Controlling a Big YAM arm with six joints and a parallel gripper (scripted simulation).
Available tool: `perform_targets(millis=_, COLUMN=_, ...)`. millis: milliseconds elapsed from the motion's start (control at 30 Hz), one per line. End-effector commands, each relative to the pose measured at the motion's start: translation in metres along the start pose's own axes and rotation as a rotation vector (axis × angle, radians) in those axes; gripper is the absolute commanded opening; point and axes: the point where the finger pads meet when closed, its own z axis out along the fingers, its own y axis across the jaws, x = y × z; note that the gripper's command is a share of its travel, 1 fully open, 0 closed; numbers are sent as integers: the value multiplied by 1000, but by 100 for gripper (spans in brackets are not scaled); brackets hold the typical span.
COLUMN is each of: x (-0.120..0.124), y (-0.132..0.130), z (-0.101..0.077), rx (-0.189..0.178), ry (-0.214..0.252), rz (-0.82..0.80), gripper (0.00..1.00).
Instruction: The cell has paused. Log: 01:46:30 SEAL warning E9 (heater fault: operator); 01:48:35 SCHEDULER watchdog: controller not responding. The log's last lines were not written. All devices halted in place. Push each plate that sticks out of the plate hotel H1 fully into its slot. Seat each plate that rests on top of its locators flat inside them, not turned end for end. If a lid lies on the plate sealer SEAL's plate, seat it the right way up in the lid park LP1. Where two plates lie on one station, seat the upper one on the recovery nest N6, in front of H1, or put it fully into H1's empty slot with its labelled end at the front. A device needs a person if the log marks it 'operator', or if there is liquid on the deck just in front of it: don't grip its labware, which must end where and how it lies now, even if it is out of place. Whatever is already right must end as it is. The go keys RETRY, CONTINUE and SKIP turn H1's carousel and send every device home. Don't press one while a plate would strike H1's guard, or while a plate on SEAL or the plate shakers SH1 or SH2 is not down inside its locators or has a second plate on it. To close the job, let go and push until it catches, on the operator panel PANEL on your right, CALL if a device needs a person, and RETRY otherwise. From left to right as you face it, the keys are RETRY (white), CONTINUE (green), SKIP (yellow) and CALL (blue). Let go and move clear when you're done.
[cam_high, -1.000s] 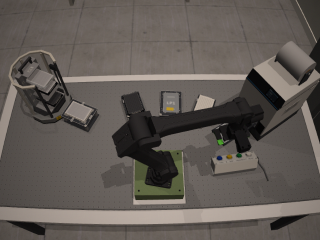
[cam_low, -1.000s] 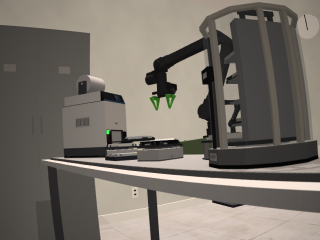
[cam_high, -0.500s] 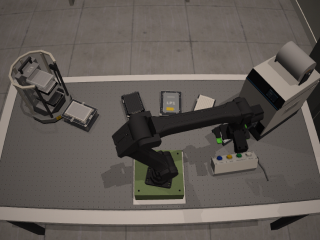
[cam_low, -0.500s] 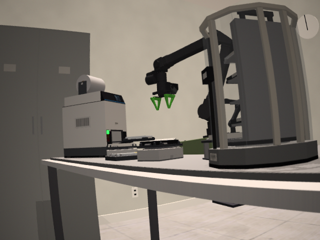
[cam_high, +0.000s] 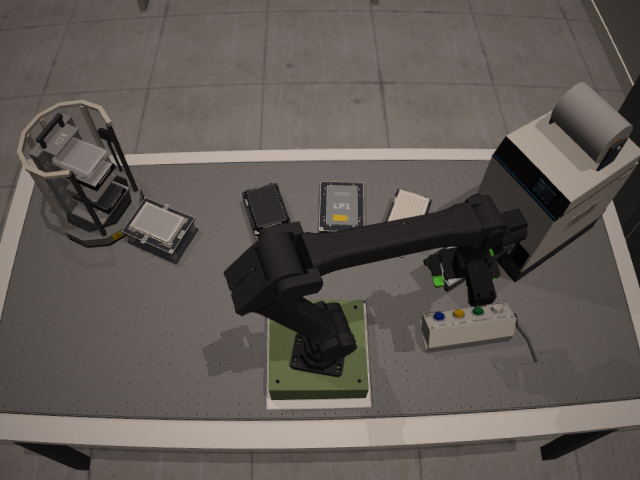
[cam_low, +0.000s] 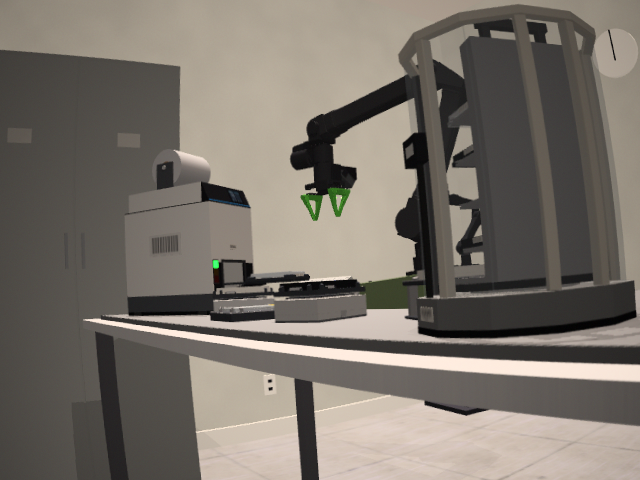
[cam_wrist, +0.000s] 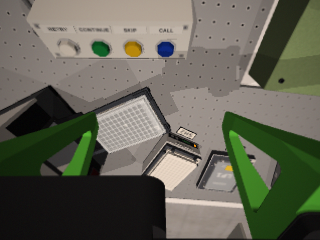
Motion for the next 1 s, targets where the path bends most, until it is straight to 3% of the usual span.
perform_targets(millis=0, x=0, y=-8, z=3, rx=15, ry=-4, rz=11, gripper=100)
perform_targets(millis=500, x=0, y=-8, z=3, rx=15, ry=-4, rz=11, gripper=100)
perform_targets(millis=567, x=1, y=-3, z=18, rx=14, ry=-3, rz=11, gripper=96)
perform_targets(millis=633, x=1, y=-3, z=18, rx=14, ry=-3, rz=11, gripper=96)
perform_targets(millis=967, x=1, y=-5, z=68, rx=15, ry=-4, rz=10, gripper=76)
